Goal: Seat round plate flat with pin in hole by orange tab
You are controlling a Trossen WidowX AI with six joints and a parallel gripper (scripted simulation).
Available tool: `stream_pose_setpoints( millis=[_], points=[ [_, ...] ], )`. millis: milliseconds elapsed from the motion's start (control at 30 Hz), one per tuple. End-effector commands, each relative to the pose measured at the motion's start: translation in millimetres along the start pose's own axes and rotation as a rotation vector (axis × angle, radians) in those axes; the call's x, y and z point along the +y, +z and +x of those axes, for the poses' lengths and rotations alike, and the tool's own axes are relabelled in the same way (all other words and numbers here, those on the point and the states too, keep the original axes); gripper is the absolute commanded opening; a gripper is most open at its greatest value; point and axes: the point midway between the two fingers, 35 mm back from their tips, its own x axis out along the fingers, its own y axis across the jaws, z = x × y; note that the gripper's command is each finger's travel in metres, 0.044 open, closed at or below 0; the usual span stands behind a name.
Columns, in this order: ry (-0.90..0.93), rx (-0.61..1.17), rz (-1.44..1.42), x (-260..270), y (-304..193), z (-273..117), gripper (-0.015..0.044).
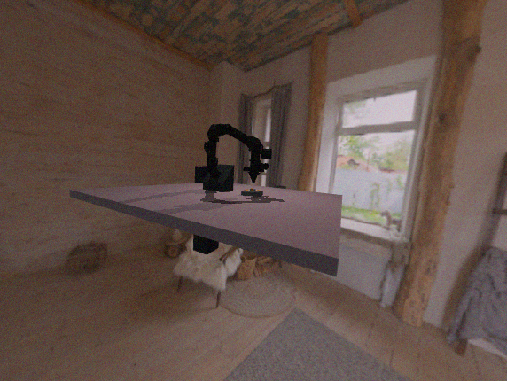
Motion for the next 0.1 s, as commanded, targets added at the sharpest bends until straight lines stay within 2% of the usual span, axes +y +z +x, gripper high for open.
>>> stream_pose_setpoints(
  millis=[0,67],
  points=[
    [-0.001,0.0,-0.005,0.1,-0.2,0.4,0.0],
    [-0.001,0.0,-0.005,0.1,-0.2,0.4,0.0]
  ],
)
